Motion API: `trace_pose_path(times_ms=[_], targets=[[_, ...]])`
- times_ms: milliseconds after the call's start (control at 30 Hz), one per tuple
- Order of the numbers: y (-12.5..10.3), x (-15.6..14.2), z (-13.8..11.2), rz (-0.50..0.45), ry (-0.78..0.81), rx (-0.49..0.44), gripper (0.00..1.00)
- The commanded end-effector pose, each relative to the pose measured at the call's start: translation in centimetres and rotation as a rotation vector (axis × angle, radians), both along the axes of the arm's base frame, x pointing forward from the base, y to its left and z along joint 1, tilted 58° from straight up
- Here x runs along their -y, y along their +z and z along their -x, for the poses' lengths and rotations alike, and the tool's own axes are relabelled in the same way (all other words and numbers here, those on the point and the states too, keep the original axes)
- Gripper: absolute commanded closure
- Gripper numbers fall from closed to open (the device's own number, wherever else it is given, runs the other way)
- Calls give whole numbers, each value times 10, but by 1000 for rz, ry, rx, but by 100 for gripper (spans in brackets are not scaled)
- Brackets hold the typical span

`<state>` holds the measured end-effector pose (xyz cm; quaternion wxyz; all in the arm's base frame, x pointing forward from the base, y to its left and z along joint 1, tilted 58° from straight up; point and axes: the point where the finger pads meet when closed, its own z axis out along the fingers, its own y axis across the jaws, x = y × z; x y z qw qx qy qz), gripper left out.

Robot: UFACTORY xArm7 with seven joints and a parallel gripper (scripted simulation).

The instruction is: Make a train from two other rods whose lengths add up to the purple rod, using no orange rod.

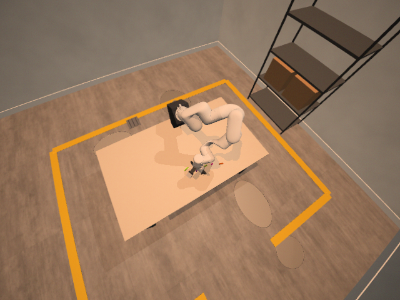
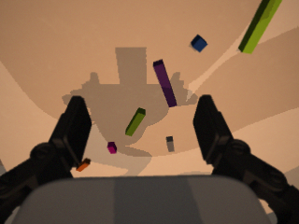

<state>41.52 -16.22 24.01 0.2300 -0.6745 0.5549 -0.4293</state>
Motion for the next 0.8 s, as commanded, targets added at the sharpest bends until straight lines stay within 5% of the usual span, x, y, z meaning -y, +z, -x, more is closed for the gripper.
trace_pose_path(times_ms=[0, 233, 767], targets=[[0, -16, -2, -133, -101, 15, 0], [0, -34, -3, -286, -199, 51, 0], [0, -34, -3, -289, -201, 51, 0]])
